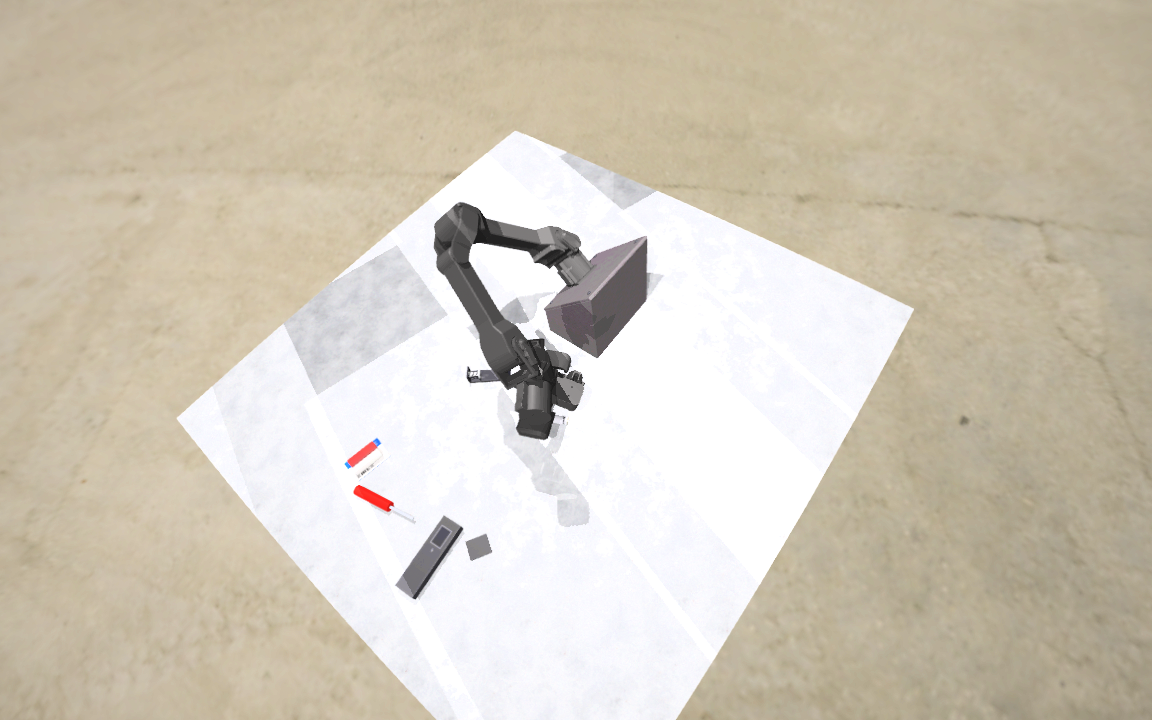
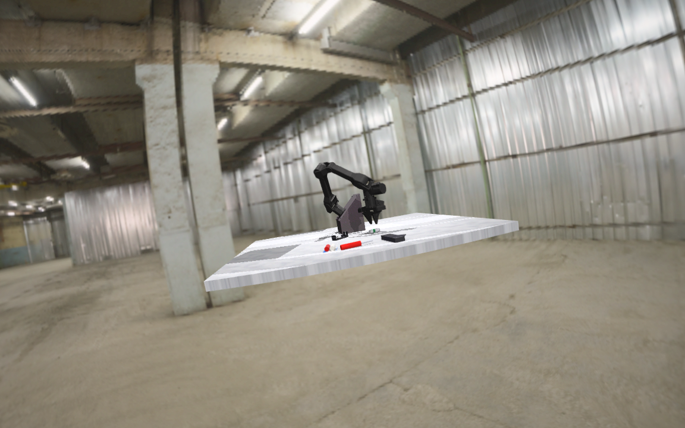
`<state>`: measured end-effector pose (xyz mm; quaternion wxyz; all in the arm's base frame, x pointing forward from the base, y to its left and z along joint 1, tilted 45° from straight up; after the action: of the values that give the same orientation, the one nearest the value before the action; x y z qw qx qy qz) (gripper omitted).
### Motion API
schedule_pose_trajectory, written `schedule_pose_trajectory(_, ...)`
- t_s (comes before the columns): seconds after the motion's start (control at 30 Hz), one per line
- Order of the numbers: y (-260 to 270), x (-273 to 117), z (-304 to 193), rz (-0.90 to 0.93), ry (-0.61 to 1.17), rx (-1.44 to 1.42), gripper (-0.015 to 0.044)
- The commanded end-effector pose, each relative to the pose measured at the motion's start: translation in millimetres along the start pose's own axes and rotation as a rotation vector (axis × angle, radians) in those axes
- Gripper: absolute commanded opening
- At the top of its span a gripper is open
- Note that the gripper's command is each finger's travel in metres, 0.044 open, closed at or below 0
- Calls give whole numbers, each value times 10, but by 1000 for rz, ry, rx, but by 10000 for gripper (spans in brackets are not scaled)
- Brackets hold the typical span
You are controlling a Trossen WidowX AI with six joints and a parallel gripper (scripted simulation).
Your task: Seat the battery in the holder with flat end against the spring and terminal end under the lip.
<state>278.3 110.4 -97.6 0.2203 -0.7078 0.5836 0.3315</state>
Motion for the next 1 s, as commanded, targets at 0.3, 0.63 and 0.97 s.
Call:
schedule_pose_trajectory(0.3, 13, 229, -11, 2, 8, -7, 223)
schedule_pose_trajectory(0.63, 21, 390, -17, 2, 10, -7, 223)
schedule_pose_trajectory(0.97, 25, 429, -19, 2, 10, -7, 85)
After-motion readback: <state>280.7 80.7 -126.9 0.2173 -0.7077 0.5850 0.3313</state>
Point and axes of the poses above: the point midway between the two fingers, 35 mm back from their tips, its own x axis out along the fingers, its own y axis across the jaws, z = x × y, the point moved 2 cm from there along -x, back along the fingers, and after that the axes turned 15 degrees about x, right-handed, at the moved point
